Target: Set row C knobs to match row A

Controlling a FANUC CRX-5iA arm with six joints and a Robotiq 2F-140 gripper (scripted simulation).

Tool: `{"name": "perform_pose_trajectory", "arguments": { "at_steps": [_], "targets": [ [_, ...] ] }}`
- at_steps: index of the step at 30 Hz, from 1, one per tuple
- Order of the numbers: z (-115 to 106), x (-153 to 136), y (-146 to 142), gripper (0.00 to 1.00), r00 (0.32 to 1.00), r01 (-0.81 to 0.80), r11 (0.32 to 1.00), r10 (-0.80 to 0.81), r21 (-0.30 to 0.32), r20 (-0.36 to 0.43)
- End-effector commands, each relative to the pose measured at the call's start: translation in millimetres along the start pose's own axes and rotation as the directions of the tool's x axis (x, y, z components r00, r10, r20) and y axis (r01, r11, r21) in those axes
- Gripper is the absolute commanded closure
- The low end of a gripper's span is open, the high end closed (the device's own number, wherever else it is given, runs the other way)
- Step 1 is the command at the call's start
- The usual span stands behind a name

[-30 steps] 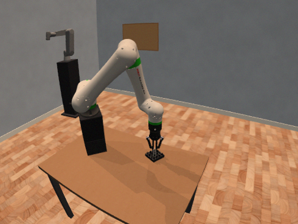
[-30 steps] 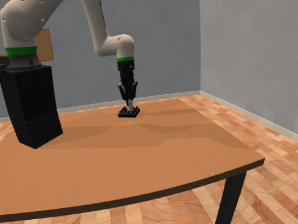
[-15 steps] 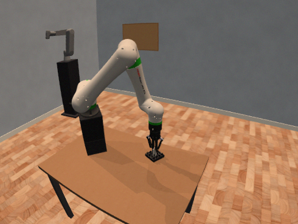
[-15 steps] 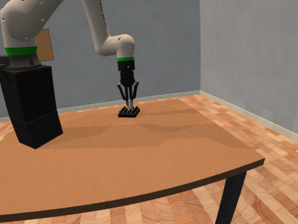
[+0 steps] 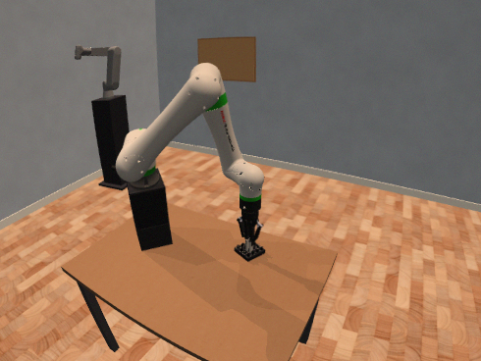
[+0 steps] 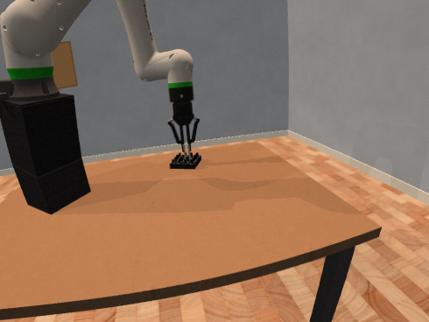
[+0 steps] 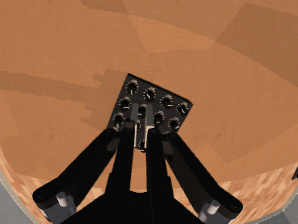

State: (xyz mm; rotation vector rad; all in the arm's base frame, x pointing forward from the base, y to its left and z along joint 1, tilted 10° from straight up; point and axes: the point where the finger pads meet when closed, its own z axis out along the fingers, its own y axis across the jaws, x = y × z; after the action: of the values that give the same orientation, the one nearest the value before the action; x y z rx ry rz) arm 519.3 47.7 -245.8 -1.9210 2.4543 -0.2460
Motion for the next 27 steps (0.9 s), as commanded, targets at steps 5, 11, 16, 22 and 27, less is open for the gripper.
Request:
{"name": "perform_pose_trajectory", "arguments": {
  "at_steps": [5,11,16,22,27],
  "targets": [
    [0.0,0.0,-0.1,0.95,0.999,-0.033,0.999,0.033,0.008,-0.002],
    [0.0,0.0,-0.1,0.95,0.999,-0.033,0.999,0.033,0.008,-0.002],
    [0.0,0.0,-0.1,0.95,0.999,-0.033,0.999,0.033,0.008,-0.002],
    [0.0,0.0,-0.1,0.88,0.999,-0.033,0.999,0.033,0.008,-0.002],
    [0.0,0.0,-0.1,0.88,0.999,-0.033,0.999,0.033,0.008,-0.002]
  ]
}}
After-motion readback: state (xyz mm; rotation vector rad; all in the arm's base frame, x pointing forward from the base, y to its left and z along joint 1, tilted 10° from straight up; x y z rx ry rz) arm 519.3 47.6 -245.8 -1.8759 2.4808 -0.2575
